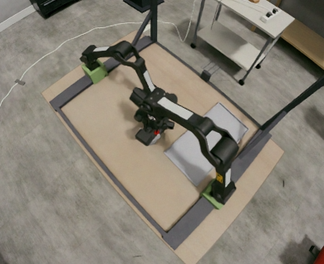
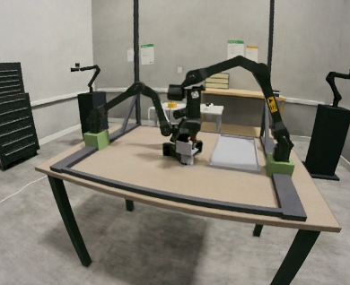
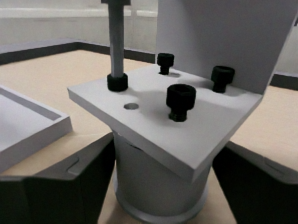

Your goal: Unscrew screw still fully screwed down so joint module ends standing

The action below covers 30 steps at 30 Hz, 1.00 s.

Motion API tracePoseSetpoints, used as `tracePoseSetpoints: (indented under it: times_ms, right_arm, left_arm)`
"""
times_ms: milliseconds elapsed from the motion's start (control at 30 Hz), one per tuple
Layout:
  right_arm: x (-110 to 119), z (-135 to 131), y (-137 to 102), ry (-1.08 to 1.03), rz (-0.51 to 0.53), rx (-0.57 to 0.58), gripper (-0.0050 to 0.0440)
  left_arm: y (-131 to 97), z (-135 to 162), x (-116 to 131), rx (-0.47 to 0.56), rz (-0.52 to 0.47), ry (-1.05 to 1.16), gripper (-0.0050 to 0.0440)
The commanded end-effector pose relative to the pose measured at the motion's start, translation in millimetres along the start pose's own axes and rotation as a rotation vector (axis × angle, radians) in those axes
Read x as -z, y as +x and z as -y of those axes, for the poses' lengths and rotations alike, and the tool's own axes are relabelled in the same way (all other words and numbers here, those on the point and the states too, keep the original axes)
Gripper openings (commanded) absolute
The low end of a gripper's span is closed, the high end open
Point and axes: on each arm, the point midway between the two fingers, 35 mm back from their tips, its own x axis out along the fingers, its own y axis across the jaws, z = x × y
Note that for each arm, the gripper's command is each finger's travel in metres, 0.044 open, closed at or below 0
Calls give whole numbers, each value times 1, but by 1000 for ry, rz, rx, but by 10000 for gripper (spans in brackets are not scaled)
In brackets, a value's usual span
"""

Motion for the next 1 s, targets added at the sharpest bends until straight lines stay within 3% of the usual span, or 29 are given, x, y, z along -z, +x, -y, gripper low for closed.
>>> tracePoseSetpoints:
  times_ms: [0, 967]
  right_arm:
    - [-15, -6, 1, 36, 11, -3, 245]
    - [-15, -6, 1, 36, 11, -3, 245]
  left_arm:
    - [-12, 2, -7, 2, 38, 113, 250]
    - [-11, 2, -7, -22, 34, 1374, 250]
